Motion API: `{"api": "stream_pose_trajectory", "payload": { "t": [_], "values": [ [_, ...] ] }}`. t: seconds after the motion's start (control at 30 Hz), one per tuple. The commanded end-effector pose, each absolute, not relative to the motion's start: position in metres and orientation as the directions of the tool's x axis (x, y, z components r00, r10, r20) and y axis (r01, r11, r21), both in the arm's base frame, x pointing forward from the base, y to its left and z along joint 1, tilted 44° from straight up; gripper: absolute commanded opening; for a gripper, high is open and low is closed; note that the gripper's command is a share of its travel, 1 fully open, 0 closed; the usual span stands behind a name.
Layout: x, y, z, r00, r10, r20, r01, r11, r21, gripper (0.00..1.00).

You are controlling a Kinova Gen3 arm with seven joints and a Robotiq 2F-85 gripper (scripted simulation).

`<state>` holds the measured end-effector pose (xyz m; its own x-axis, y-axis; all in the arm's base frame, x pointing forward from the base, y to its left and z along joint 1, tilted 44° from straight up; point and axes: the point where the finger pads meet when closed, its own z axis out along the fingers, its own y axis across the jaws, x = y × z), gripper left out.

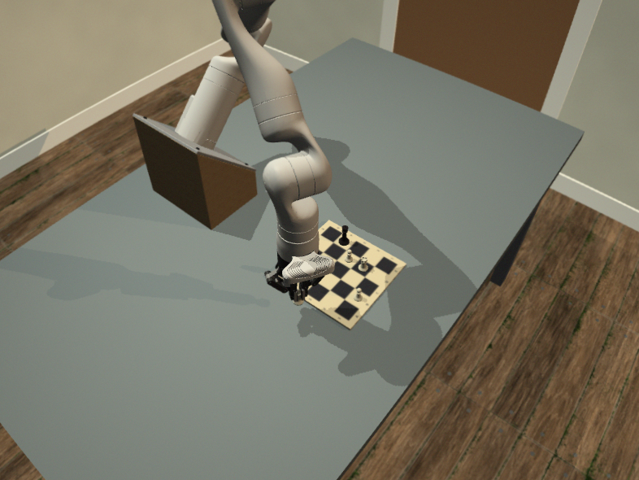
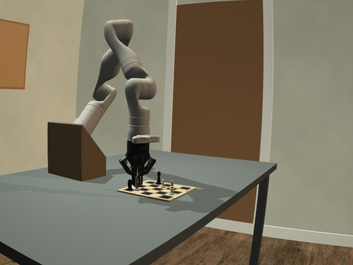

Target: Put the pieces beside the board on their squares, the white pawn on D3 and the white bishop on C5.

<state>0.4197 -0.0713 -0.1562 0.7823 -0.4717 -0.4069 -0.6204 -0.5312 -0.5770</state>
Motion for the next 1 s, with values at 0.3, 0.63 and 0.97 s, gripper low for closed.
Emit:
{"api": "stream_pose_trajectory", "payload": {
  "t": [0.3,0.63,0.97],
  "values": [
    [0.420,-0.124,-0.111,0.779,-0.492,-0.388,-0.622,-0.531,-0.575,0.00],
    [0.420,-0.126,-0.108,0.779,-0.492,-0.388,-0.622,-0.531,-0.575,0.00],
    [0.413,-0.105,-0.085,0.761,-0.511,-0.400,-0.644,-0.515,-0.566,0.00]
  ]
}}
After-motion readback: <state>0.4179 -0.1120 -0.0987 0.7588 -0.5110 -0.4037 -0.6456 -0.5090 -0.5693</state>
